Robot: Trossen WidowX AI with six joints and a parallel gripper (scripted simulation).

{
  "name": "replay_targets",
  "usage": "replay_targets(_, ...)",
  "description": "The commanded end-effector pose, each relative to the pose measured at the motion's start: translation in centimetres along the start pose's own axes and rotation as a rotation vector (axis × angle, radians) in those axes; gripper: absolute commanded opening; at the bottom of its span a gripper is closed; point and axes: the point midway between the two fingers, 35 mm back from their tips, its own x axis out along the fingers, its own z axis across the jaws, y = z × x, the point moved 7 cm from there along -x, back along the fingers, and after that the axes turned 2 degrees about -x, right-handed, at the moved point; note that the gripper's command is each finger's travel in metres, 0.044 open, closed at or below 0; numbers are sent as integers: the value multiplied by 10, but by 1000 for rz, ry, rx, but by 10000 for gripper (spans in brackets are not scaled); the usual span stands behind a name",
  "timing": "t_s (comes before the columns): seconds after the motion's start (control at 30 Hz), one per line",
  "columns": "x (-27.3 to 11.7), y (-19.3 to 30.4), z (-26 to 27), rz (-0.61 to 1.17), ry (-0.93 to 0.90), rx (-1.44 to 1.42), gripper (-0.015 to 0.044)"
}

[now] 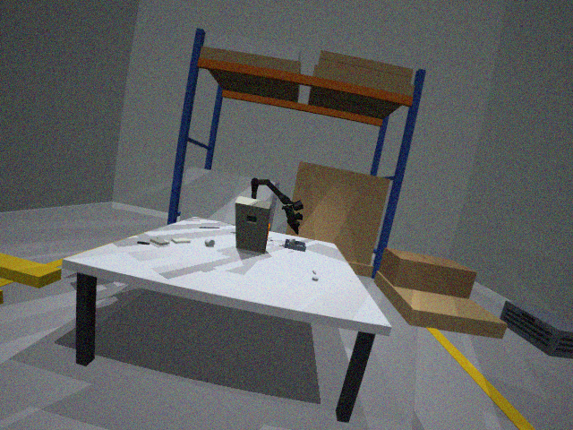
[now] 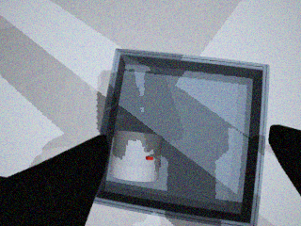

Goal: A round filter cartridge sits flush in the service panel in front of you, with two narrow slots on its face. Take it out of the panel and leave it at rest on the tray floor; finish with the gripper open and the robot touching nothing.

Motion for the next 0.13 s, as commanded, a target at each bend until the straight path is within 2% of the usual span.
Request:
replay_targets(0.0,0,0,0,0,0,0,440)
replay_targets(0.1,0,0,0,0,0,0,440)
